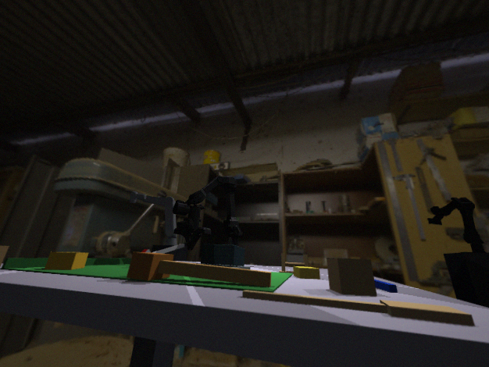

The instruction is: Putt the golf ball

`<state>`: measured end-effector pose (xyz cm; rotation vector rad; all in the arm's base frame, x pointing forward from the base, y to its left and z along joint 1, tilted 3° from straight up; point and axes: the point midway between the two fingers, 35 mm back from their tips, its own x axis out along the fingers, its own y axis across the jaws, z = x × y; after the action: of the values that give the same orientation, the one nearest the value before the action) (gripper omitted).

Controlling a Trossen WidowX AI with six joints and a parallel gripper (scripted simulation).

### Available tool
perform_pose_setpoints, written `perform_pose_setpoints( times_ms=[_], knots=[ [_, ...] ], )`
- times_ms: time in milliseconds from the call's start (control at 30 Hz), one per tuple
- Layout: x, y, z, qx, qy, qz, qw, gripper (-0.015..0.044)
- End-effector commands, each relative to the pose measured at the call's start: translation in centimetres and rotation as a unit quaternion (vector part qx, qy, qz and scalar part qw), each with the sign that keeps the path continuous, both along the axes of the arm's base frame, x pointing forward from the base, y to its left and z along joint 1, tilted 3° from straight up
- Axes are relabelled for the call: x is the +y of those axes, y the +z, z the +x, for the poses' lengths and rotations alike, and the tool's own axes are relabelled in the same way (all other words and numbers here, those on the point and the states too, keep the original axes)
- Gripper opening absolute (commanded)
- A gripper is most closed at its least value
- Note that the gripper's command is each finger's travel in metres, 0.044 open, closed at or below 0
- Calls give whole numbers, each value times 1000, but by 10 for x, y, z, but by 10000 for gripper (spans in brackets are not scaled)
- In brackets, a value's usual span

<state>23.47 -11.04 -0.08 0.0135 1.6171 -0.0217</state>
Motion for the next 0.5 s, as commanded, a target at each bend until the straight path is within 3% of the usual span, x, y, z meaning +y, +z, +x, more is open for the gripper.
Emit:
perform_pose_setpoints(
  times_ms=[0, 467],
  knots=[
    [22, 0, -5, -5, -5, 0, 1000, 0],
    [22, 59, -2, -5, -5, 0, 1000, 0]
  ],
)
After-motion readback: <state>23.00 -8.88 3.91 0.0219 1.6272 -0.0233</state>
